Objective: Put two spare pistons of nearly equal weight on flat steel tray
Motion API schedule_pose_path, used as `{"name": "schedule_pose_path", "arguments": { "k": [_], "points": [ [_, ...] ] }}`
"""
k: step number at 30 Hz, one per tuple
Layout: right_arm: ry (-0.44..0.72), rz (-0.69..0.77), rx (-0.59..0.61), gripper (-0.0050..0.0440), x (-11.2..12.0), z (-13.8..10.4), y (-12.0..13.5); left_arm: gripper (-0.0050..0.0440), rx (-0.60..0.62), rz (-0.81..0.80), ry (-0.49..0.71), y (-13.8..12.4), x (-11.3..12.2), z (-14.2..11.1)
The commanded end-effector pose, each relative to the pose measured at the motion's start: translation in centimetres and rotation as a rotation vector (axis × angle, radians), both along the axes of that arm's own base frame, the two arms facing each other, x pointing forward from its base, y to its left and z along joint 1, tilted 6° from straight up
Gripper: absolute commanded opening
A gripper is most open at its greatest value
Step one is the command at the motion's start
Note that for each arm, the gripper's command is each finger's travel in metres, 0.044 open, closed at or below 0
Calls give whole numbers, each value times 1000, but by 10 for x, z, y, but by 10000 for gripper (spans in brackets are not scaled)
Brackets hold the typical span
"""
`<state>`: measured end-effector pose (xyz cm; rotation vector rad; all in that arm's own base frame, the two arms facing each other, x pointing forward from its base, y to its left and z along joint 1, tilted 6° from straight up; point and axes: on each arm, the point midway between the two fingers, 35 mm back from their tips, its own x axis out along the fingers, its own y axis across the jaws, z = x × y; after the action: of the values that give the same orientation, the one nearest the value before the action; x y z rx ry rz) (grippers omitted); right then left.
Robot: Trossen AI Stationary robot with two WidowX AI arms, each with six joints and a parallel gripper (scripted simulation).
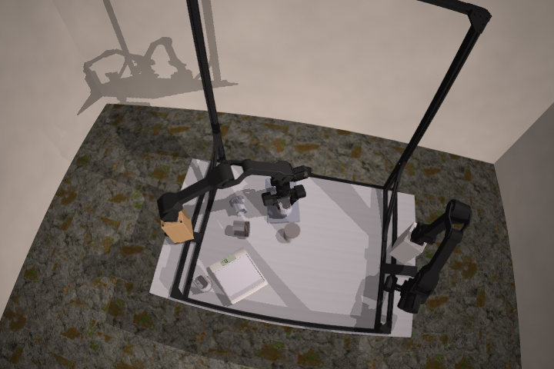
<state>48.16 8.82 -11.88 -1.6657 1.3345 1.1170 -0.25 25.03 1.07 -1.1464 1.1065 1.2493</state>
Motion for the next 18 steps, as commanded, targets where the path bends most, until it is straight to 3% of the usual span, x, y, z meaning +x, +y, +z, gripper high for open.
{"name": "schedule_pose_path", "arguments": {
  "k": [1, 18],
  "points": [
    [2, 4, -8, 158, 0, -8, -3, 440, 0, -1, -1, 0, 0, 0],
    [2, 4, -8, 158, 1, -25, -7, 440, 0, -1, -1, 0, 0, 0]
  ]
}}
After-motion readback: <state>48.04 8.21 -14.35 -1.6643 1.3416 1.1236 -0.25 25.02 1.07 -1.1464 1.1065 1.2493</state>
